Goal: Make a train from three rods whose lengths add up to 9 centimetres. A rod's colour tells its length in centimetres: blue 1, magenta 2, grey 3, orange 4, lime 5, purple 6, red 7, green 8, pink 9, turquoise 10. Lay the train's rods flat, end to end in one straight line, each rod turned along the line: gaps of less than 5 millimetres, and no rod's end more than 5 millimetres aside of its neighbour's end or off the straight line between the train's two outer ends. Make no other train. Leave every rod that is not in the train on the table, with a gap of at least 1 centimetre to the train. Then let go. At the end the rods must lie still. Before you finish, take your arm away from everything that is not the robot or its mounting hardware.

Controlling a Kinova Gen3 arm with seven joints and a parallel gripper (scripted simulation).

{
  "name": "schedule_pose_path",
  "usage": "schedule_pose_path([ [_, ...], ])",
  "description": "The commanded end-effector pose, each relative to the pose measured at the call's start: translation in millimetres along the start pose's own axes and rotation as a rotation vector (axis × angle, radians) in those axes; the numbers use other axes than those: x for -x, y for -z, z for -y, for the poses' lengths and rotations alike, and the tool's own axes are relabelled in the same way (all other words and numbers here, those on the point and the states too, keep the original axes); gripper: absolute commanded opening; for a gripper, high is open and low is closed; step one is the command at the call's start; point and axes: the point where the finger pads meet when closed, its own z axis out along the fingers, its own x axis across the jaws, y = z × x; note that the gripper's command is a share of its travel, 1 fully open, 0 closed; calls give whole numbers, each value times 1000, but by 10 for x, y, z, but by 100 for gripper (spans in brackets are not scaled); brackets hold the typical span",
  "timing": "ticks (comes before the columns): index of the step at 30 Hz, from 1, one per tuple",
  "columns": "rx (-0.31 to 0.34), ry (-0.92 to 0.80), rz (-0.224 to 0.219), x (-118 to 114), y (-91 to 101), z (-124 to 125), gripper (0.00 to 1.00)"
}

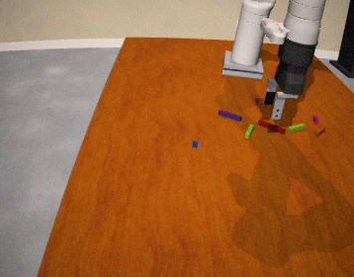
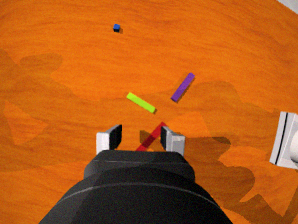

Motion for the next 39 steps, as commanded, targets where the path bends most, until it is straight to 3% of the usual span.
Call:
schedule_pose_path([
  [1, 15, 164, 30, -21, 73, -322, 100],
  [4, 13, 224, 32, -41, 73, -387, 100],
  [12, -5, 719, 52, -246, 73, -916, 100],
  [19, -21, 1053, 67, -429, 79, -1263, 100],
  [30, -34, 1303, 80, -594, 84, -1511, 100],
  [39, -38, 1367, 83, -641, 85, -1572, 100],
])
